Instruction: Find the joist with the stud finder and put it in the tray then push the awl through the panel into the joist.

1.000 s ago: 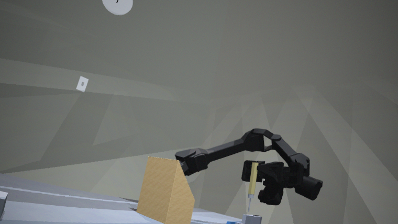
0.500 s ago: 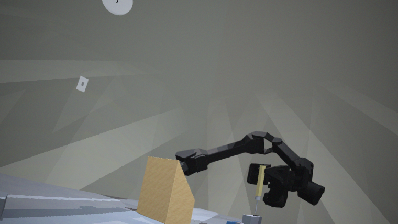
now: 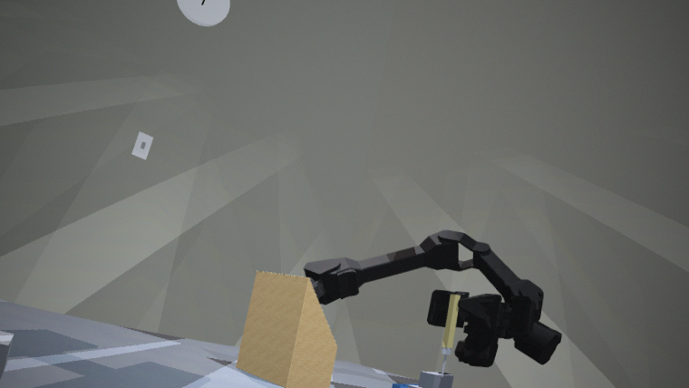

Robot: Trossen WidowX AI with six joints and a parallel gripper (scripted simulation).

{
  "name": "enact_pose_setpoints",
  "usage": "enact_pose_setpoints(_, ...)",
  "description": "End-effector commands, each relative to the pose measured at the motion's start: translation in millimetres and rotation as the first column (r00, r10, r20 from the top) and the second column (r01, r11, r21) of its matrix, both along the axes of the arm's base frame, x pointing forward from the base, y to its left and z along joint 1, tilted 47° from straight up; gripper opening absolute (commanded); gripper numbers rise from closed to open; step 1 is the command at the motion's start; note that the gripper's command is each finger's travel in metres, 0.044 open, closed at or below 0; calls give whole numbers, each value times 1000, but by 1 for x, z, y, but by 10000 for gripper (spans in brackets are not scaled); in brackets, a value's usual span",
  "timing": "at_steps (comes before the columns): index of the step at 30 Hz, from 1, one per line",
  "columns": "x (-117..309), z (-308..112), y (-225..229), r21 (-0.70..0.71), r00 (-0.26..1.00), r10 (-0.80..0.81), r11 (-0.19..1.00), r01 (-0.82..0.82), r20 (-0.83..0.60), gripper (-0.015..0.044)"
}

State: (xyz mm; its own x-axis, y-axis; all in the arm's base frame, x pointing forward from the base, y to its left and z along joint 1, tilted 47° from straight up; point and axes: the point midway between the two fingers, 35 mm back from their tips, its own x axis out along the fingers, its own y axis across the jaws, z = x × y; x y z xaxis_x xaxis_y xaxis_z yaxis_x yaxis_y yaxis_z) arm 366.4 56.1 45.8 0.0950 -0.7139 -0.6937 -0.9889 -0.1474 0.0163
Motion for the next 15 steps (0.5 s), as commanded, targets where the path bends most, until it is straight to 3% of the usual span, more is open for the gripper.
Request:
enact_pose_setpoints(1,0,-4,4,-2,1000,-1,1000,1,1,0)
enact_pose_setpoints(15,-2,-14,15,-2,1000,-1,1000,1,1,0)
